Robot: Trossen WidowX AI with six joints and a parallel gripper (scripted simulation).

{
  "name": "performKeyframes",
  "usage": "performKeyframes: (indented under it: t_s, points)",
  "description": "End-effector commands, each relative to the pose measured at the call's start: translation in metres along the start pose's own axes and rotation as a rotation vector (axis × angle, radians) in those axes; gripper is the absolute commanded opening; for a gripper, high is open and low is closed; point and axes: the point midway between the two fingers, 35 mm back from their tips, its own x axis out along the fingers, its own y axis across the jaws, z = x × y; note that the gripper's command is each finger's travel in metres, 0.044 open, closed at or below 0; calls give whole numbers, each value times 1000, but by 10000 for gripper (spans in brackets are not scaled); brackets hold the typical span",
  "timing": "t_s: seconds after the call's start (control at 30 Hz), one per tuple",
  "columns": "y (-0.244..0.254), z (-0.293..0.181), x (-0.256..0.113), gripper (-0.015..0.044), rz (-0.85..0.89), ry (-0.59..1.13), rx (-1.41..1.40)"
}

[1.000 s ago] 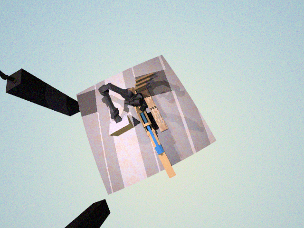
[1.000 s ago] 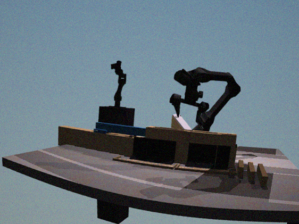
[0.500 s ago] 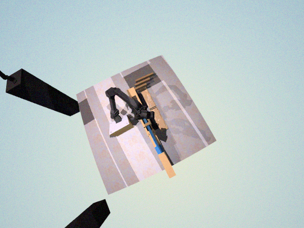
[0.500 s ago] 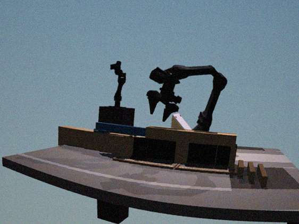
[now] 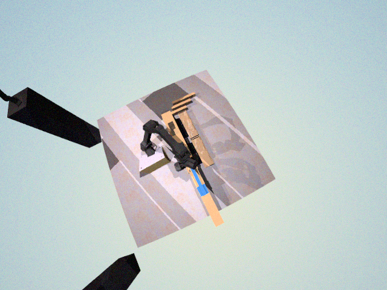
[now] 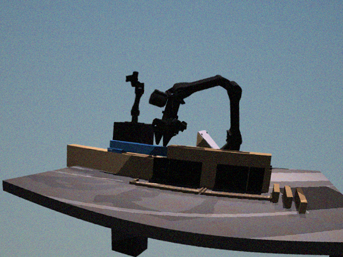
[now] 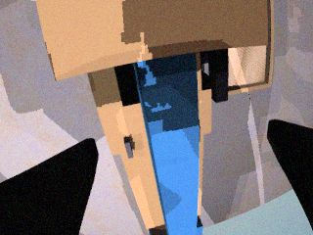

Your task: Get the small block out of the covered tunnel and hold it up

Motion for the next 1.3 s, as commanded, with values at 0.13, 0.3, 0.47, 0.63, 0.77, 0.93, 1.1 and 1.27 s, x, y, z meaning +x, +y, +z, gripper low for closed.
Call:
performKeyframes:
  t_s: [0.13,0.3,0.47,0.63,0.77,0.93,1.1,1.27]
  points:
    - [-2,-3,1,440,-4,10,-30]
    - [-1,-2,8,440,-4,10,-30]
    - [1,-1,16,440,-4,10,-30]
    - [2,0,24,440,-4,9,-30]
    - [4,1,30,440,-5,9,-30]
    - [4,1,31,414,-2,12,-35]
    - [4,1,31,282,-2,12,-35]
    - [4,1,31,151,-2,12,-35]
